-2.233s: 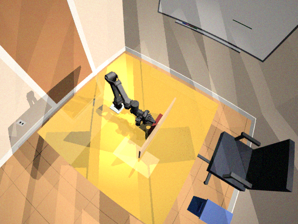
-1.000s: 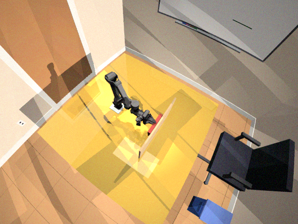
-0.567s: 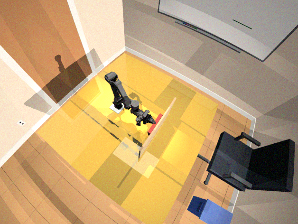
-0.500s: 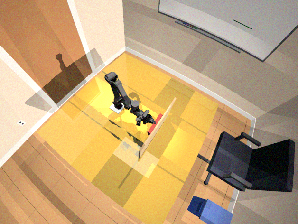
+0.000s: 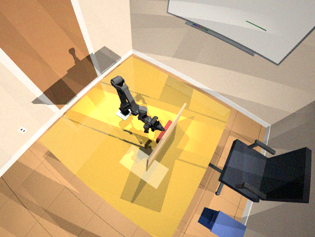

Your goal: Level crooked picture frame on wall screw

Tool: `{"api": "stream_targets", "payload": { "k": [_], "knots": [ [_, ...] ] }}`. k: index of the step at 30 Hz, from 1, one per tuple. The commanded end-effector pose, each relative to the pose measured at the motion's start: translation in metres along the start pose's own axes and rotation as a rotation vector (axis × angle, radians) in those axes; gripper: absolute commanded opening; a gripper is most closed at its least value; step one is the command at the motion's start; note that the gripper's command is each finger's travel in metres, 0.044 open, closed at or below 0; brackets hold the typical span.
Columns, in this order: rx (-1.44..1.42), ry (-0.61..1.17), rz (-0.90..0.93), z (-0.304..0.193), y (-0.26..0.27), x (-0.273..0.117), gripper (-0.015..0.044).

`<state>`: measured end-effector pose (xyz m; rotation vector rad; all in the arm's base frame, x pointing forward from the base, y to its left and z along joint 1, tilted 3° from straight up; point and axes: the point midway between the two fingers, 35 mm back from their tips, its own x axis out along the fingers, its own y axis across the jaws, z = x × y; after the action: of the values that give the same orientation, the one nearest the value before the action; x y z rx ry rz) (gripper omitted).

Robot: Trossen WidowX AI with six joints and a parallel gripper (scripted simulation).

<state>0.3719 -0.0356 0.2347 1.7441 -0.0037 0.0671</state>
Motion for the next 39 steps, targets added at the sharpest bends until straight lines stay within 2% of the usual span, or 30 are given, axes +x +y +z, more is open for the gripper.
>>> {"api": "stream_targets", "payload": {
  "k": [1,39],
  "knots": [
    [-0.003,-0.001,0.001,0.000,0.002,0.000,0.0000],
    [-0.003,-0.001,0.001,0.000,0.014,0.000,0.0000]
  ]
}}
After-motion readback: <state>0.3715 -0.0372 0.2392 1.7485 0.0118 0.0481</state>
